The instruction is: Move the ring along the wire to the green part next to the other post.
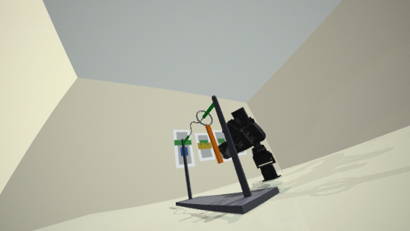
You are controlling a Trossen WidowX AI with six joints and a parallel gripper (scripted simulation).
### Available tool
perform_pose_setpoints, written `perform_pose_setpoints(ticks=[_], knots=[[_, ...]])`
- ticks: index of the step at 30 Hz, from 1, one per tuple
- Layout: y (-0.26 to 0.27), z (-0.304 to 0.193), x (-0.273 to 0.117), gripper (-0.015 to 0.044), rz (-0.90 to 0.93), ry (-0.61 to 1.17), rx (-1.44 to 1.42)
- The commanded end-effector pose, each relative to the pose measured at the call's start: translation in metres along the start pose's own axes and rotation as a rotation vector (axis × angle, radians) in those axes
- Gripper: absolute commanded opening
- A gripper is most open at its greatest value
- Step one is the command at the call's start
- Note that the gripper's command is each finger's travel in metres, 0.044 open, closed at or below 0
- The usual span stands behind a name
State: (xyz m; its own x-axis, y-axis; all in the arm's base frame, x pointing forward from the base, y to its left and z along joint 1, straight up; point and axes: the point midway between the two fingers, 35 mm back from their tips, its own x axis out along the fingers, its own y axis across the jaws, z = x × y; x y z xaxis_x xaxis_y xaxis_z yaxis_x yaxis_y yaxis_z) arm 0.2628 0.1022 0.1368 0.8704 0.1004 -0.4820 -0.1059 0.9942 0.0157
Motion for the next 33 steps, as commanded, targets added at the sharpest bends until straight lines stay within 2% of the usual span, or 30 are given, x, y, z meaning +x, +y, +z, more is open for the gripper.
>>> perform_pose_setpoints(ticks=[1, 15, 33], knots=[[0.0, 0.002, -0.007, 0.016, -0.003, -0.006, 0.009], [-0.001, 0.001, -0.048, 0.016, -0.008, -0.004, 0.013], [-0.001, 0.0, -0.048, 0.016, -0.008, -0.004, 0.013]])
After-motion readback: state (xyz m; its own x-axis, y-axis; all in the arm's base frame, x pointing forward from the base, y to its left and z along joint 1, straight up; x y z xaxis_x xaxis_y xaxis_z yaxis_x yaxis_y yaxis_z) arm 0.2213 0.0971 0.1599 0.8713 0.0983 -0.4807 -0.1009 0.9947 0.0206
